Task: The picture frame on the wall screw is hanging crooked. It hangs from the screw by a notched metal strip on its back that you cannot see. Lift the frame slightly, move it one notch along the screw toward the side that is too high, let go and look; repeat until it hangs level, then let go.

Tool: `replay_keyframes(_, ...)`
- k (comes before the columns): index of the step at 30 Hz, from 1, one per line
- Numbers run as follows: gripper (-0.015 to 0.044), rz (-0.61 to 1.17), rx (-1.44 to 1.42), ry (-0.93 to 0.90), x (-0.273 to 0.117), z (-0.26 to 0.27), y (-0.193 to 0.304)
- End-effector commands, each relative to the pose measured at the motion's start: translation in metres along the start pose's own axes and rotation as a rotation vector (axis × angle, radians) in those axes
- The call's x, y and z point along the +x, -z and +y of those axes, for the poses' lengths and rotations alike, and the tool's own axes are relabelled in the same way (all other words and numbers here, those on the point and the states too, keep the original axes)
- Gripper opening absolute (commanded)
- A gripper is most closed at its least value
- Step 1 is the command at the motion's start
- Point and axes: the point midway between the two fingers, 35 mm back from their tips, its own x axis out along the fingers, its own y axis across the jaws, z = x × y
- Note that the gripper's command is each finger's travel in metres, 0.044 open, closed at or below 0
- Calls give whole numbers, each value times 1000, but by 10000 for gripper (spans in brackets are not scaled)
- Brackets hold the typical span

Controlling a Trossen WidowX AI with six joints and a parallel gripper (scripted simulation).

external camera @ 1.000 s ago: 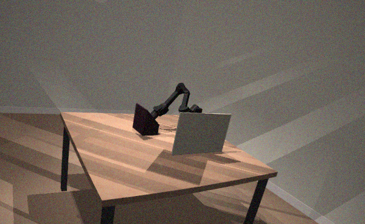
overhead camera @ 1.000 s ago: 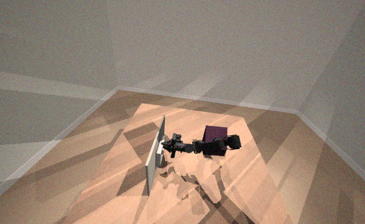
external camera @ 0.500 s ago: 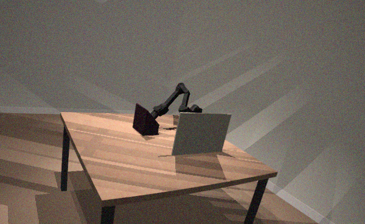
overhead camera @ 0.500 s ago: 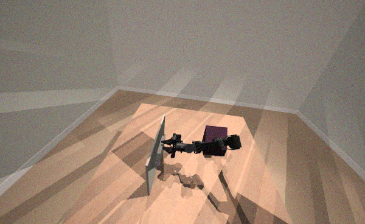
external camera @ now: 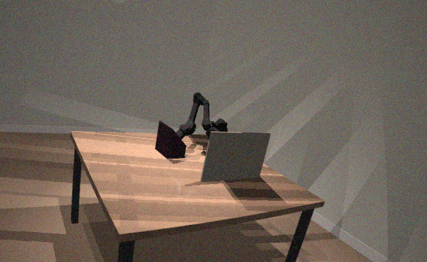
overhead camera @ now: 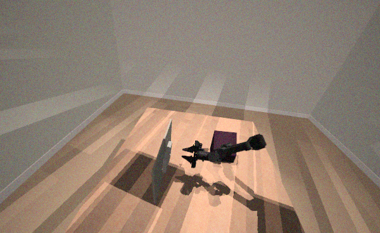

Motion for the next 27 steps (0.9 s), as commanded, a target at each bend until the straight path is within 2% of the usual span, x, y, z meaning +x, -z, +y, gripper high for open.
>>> replay_keyframes(1,260,2,8,0,-2,2,2)
replay_keyframes(19,260,-7,270,-1,-94,35,-16)
replay_keyframes(27,260,-7,279,-1,-97,36,-18)
